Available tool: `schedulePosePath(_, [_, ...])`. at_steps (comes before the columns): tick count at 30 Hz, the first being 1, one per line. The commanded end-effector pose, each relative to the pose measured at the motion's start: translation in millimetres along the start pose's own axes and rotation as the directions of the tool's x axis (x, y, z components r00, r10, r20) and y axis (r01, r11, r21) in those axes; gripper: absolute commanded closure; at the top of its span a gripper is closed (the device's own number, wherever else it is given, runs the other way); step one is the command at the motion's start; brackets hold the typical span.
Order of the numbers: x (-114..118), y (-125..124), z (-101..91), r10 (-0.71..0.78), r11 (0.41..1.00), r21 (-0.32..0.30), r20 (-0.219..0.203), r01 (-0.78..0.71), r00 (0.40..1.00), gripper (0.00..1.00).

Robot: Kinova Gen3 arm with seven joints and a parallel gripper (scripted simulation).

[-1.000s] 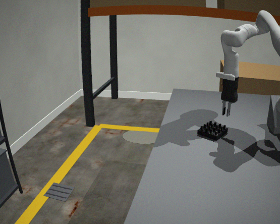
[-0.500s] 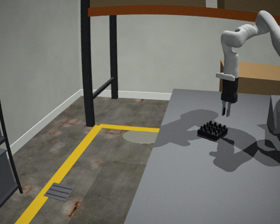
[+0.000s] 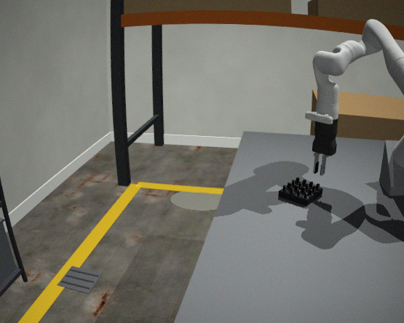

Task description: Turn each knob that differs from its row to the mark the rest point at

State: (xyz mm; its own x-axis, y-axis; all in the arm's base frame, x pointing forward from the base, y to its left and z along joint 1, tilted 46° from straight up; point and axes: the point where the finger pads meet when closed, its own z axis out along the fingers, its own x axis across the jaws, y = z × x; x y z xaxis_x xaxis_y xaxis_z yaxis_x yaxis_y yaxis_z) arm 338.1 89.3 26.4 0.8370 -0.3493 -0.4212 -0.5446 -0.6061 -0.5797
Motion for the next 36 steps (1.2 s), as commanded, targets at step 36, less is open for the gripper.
schedulePosePath(36, [-2, -1, 29.6, -0.002, 1.0, 0.0, 0.003, 0.002, 1.0, 0.54])
